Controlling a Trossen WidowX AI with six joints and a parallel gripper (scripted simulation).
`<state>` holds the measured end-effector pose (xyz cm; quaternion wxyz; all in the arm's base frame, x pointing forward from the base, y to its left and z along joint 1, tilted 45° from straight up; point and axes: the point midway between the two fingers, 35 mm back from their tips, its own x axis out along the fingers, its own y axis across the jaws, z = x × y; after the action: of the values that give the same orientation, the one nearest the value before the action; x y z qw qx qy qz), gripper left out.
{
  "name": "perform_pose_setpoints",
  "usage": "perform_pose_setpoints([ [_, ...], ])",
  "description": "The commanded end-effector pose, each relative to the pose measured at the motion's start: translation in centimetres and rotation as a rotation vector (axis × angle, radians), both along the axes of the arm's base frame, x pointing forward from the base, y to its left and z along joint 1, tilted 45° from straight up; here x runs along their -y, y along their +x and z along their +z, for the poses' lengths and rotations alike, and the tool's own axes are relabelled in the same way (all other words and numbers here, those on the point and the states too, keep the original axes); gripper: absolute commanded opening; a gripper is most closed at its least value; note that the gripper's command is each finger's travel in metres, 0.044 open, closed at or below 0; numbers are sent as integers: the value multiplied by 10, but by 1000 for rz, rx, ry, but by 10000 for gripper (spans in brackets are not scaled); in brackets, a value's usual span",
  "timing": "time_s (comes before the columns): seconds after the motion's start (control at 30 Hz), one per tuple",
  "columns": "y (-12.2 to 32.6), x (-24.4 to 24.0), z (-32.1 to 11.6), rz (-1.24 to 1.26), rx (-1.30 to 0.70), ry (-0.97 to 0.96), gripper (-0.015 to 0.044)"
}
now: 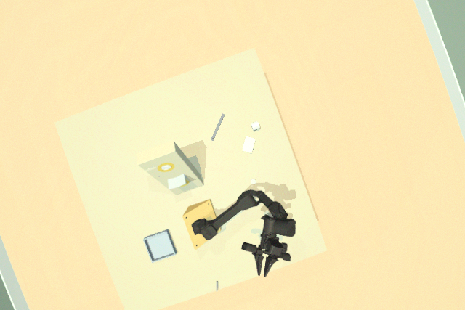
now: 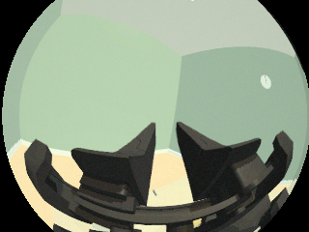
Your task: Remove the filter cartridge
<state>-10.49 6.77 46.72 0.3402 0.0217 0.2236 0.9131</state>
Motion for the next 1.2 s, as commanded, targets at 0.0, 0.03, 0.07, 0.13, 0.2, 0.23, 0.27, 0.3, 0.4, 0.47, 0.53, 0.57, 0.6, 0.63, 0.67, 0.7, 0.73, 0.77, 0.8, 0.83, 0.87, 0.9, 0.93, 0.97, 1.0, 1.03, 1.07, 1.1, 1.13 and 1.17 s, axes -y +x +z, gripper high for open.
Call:
perform_pose_setpoints([
  [0.0, 7, -50, -20, -159, 108, -15, 101],
  [0.03, 9, -58, -23, -188, 128, -18, 101],
  [0.07, 11, -64, -26, -210, 144, -19, 101],
  [0.13, 17, -82, -33, -272, 190, -20, 101],
  [0.2, 28, -107, -44, -361, 260, -25, 101],
  [0.23, 36, -121, -51, -413, 305, -30, 101],
  [0.27, 44, -134, -59, -464, 351, -37, 101],
  [0.3, 54, -147, -66, -514, 399, -46, 101],
  [0.4, 86, -179, -91, -654, 548, -84, 101],
  [0.47, 110, -196, -108, -738, 652, -120, 101],
  [0.53, 136, -209, -126, -817, 761, -165, 101],
  [0.57, 150, -214, -136, -854, 818, -191, 101],
  [0.6, 164, -218, -145, -889, 875, -221, 101],
  [0.63, 178, -221, -155, -921, 933, -252, 101],
  [0.67, 193, -223, -164, -951, 990, -286, 101],
  [0.7, 207, -223, -174, -978, 1048, -323, 101],
  [0.73, 221, -223, -184, -1003, 1106, -362, 101],
  [0.77, 235, -221, -193, -1024, 1164, -403, 101],
  [0.8, 249, -219, -202, -1042, 1222, -447, 101],
  [0.83, 262, -215, -212, -1058, 1279, -494, 101],
  [0.87, 275, -211, -220, -1069, 1330, -538, 101],
  [0.9, 287, -205, -228, -1076, 1378, -584, 101],
  [0.93, 298, -200, -236, -1081, 1427, -631, 101],
  [0.97, 309, -193, -244, -1082, 1477, -681, 101],
  [1.0, 319, -186, -252, -1080, 1525, -734, 101],
  [1.03, 329, -179, -259, -1075, 1573, -788, 101],
  [1.07, 339, -171, -267, -1067, 1619, -844, 101],
  [1.1, 347, -162, -274, -1055, 1665, -901, 101],
  [1.13, 355, -153, -281, -1040, 1709, -960, 101],
  [1.17, 362, -144, -288, -1021, 1752, -1020, 101],
])
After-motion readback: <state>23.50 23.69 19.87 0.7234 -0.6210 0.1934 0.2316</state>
